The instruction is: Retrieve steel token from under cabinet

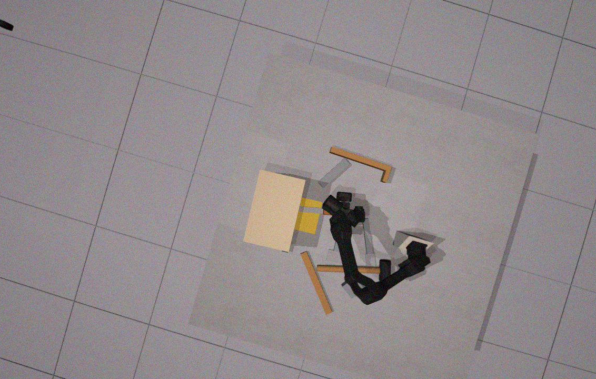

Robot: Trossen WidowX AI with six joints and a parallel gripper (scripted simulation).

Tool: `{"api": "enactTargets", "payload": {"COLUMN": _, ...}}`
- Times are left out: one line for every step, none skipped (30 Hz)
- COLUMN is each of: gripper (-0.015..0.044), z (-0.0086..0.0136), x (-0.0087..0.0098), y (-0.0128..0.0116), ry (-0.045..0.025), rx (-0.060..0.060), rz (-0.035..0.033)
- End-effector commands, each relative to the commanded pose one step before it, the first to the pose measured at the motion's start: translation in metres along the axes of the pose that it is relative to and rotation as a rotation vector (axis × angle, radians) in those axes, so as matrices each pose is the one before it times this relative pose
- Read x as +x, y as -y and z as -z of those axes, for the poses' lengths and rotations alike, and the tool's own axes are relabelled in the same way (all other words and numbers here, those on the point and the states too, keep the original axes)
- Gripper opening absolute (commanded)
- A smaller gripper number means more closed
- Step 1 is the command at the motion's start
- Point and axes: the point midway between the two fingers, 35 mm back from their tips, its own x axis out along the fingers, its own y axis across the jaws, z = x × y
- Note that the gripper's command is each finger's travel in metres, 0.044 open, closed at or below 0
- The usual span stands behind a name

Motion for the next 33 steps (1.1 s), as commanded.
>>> {"api": "enactTargets", "payload": {"gripper": 0.0, "z": -0.00936, "x": 0.0009, "y": 0.00053, "ry": 0.0065, "rx": 0.0007, "rz": 0.00098}}
{"api": "enactTargets", "payload": {"gripper": 0.0, "z": -0.00118, "x": 0.0, "y": -0.00008, "ry": 0.00003, "rx": 0.0, "rz": -0.00001}}
{"api": "enactTargets", "payload": {"gripper": 0.0, "z": -0.00118, "x": 0.0, "y": -0.00008, "ry": 0.00003, "rx": 0.0, "rz": -0.00001}}
{"api": "enactTargets", "payload": {"gripper": 0.0, "z": -0.00118, "x": 0.0, "y": -0.00008, "ry": 0.00003, "rx": 0.0, "rz": -0.00001}}
{"api": "enactTargets", "payload": {"gripper": 0.0, "z": -0.00118, "x": 0.0, "y": -0.00008, "ry": 0.00003, "rx": 0.0, "rz": -0.00001}}
{"api": "enactTargets", "payload": {"gripper": 0.0, "z": -0.00126, "x": 0.0, "y": -0.00009, "ry": 0.00003, "rx": 0.0, "rz": -0.00001}}
{"api": "enactTargets", "payload": {"gripper": 0.0, "z": -0.00127, "x": 0.00001, "y": -0.00009, "ry": 0.00003, "rx": 0.0, "rz": -0.00001}}
{"api": "enactTargets", "payload": {"gripper": 0.0, "z": -0.00126, "x": 0.0, "y": -0.00009, "ry": 0.00003, "rx": 0.0, "rz": -0.00001}}
{"api": "enactTargets", "payload": {"gripper": 0.0, "z": -0.00126, "x": 0.0, "y": -0.00009, "ry": 0.00003, "rx": 0.0, "rz": -0.00001}}
{"api": "enactTargets", "payload": {"gripper": 0.0, "z": -0.00126, "x": 0.00001, "y": -0.00009, "ry": 0.00003, "rx": 0.0, "rz": -0.00001}}
{"api": "enactTargets", "payload": {"gripper": 0.0, "z": -0.00125, "x": 0.0, "y": -0.00009, "ry": 0.00003, "rx": 0.0, "rz": -0.00001}}
{"api": "enactTargets", "payload": {"gripper": 0.0, "z": -0.00125, "x": 0.0, "y": -0.00009, "ry": 0.00003, "rx": 0.0, "rz": -0.00001}}
{"api": "enactTargets", "payload": {"gripper": 0.0, "z": -0.00125, "x": 0.0, "y": -0.00009, "ry": 0.00003, "rx": 0.0, "rz": -0.00001}}
{"api": "enactTargets", "payload": {"gripper": 0.0, "z": -0.00125, "x": 0.0, "y": -0.00009, "ry": 0.00003, "rx": 0.0, "rz": -0.00001}}
{"api": "enactTargets", "payload": {"gripper": 0.0, "z": -0.00125, "x": 0.0, "y": -0.00009, "ry": 0.00003, "rx": 0.0, "rz": -0.00001}}
{"api": "enactTargets", "payload": {"gripper": 0.0, "z": -0.00125, "x": 0.0, "y": -0.00009, "ry": 0.00003, "rx": 0.0, "rz": -0.00001}}
{"api": "enactTargets", "payload": {"gripper": 0.0, "z": -0.00125, "x": 0.0, "y": -0.00009, "ry": 0.00003, "rx": 0.0, "rz": -0.00001}}
{"api": "enactTargets", "payload": {"gripper": 0.0, "z": -0.00125, "x": 0.0, "y": -0.00009, "ry": 0.00003, "rx": 0.0, "rz": -0.00001}}
{"api": "enactTargets", "payload": {"gripper": 0.0, "z": -0.00125, "x": 0.0, "y": -0.00009, "ry": 0.00003, "rx": 0.0, "rz": -0.00001}}
{"api": "enactTargets", "payload": {"gripper": 0.0, "z": -0.00125, "x": 0.0, "y": -0.00009, "ry": 0.00003, "rx": 0.0, "rz": -0.00001}}
{"api": "enactTargets", "payload": {"gripper": 0.0, "z": -0.00125, "x": 0.0, "y": -0.00009, "ry": 0.00003, "rx": 0.0, "rz": -0.00001}}
{"api": "enactTargets", "payload": {"gripper": 0.0, "z": -0.00134, "x": 0.0, "y": -0.00009, "ry": 0.00003, "rx": 0.0, "rz": -0.00001}}
{"api": "enactTargets", "payload": {"gripper": 0.0, "z": -0.00135, "x": 0.00001, "y": -0.0001, "ry": 0.00003, "rx": 0.0, "rz": -0.00001}}
{"api": "enactTargets", "payload": {"gripper": 0.0, "z": -0.00134, "x": 0.00001, "y": -0.00009, "ry": 0.00003, "rx": 0.0, "rz": -0.00001}}
{"api": "enactTargets", "payload": {"gripper": 0.0, "z": -0.00134, "x": 0.0, "y": -0.00009, "ry": 0.00003, "rx": 0.0, "rz": -0.00001}}
{"api": "enactTargets", "payload": {"gripper": 0.0, "z": -0.00134, "x": 0.00001, "y": -0.00009, "ry": 0.00003, "rx": 0.0, "rz": -0.00001}}
{"api": "enactTargets", "payload": {"gripper": 0.0, "z": -0.00133, "x": 0.00001, "y": -0.00009, "ry": 0.00003, "rx": 0.0, "rz": -0.00002}}
{"api": "enactTargets", "payload": {"gripper": 0.0, "z": -0.00133, "x": 0.0, "y": -0.0001, "ry": 0.00003, "rx": 0.0, "rz": -0.00002}}
{"api": "enactTargets", "payload": {"gripper": 0.0, "z": -0.00133, "x": 0.00001, "y": -0.0001, "ry": 0.00003, "rx": 0.0, "rz": -0.00002}}
{"api": "enactTargets", "payload": {"gripper": 0.0, "z": -0.00133, "x": 0.0, "y": -0.0001, "ry": 0.00003, "rx": 0.0, "rz": -0.00002}}
{"api": "enactTargets", "payload": {"gripper": 0.0, "z": -0.00133, "x": 0.0, "y": -0.0001, "ry": 0.00003, "rx": 0.0, "rz": -0.00002}}
{"api": "enactTargets", "payload": {"gripper": 0.0, "z": -0.00133, "x": 0.0, "y": -0.0001, "ry": 0.00003, "rx": 0.0, "rz": -0.00002}}
{"api": "enactTargets", "payload": {"gripper": 0.0, "z": -0.00133, "x": 0.0, "y": -0.0001, "ry": 0.00003, "rx": 0.0, "rz": -0.00002}}
